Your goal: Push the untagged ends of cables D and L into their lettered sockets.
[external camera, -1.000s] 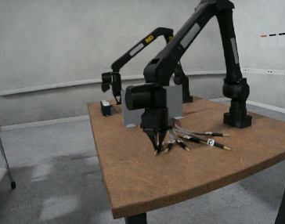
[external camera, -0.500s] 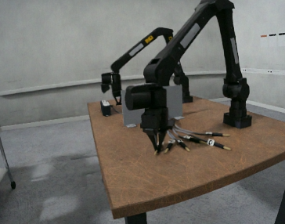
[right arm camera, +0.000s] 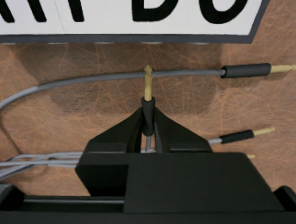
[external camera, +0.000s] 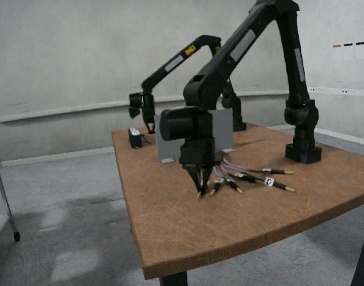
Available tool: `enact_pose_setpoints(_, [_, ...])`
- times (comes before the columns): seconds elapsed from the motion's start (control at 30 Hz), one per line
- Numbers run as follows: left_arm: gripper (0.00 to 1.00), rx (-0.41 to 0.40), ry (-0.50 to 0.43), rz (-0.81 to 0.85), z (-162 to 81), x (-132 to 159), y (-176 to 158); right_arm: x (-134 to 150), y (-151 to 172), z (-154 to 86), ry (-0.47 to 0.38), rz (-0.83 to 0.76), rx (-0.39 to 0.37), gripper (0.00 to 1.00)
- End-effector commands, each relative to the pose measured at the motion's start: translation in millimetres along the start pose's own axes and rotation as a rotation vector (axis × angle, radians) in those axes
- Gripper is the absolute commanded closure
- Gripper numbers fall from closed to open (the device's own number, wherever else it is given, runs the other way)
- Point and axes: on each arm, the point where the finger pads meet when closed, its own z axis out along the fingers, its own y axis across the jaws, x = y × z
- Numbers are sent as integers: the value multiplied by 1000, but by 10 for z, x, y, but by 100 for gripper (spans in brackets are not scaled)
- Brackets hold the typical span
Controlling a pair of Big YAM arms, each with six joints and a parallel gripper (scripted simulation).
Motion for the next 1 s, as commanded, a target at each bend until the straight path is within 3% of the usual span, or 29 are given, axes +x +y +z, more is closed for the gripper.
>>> enact_pose_setpoints(0.0, [94, 11, -9, 1, -50, -29, -28, -131, 1, -110, -30, 1, -1, 94])
enact_pose_setpoints(0.07, [94, 11, -9, 1, -50, -29, -28, -187, -3, -93, -7, 8, 0, 94])
enact_pose_setpoints(0.2, [94, 11, -9, 1, -50, -29, -28, -139, -51, -140, -25, 17, 0, 94])
enact_pose_setpoints(0.3, [94, 11, -9, 1, -50, -29, -28, -265, -64, -228, -53, 22, 0, 94])
enact_pose_setpoints(0.37, [94, 11, -9, 1, -50, -29, -28, -272, -40, -129, -36, 17, 0, 94])
enact_pose_setpoints(0.97, [94, 11, -9, 1, -50, -29, -28, -628, -33, -122, -26, -4, 0, 94])
